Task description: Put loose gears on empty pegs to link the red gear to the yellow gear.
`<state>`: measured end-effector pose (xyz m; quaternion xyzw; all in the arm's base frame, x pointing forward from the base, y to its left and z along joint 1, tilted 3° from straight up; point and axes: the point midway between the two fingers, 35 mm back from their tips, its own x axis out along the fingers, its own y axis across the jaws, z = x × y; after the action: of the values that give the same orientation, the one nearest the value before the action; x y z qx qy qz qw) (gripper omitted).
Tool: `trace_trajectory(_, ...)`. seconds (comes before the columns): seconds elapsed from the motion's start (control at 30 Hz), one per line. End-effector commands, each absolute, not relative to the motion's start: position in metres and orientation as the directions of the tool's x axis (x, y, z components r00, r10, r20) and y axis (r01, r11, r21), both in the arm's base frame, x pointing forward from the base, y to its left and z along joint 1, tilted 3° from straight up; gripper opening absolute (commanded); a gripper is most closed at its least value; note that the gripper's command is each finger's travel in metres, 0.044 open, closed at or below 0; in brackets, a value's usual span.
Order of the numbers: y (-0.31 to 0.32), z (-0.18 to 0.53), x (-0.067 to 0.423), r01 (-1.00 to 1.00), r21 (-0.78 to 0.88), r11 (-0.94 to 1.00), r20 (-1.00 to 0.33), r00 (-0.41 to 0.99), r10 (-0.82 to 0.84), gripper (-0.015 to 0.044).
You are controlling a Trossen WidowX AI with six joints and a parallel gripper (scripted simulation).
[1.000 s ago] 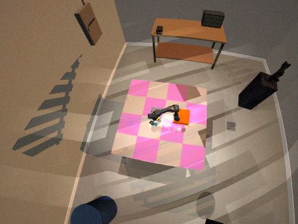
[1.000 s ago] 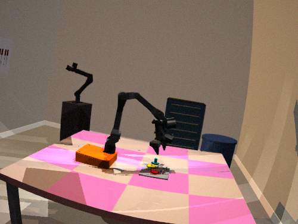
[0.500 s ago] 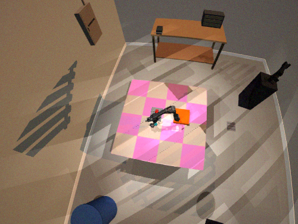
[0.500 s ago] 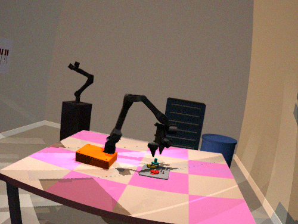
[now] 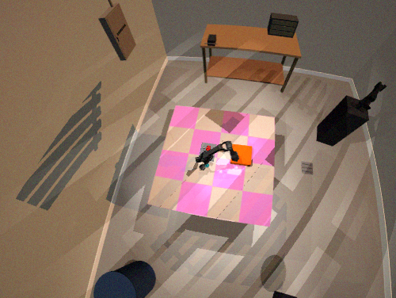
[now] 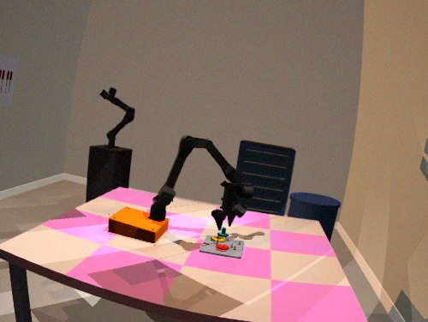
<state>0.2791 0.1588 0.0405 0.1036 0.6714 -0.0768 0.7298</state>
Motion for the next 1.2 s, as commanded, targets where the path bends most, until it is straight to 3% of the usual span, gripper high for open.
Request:
trace_trajectory(0.0,0.157,0.033,0.278,0.255,0.041,0.966,-0.996,0.083,0.021,0.0440)
trace_trajectory(0.2,0.157,0.032,0.278,0.255,0.041,0.966,-0.996,0.083,0.021,0.0440)
trace_trajectory(0.67,0.157,0.032,0.278,0.255,0.041,0.966,-0.996,0.083,0.021,0.0073)
trace_trajectory(0.93,0.157,0.032,0.278,0.255,0.041,0.966,-0.996,0.083,0.021,0.0000)
trace_trajectory(1.17,0.159,0.049,0.280,0.255,0.042,0.966,-0.996,0.084,0.021,0.0000)
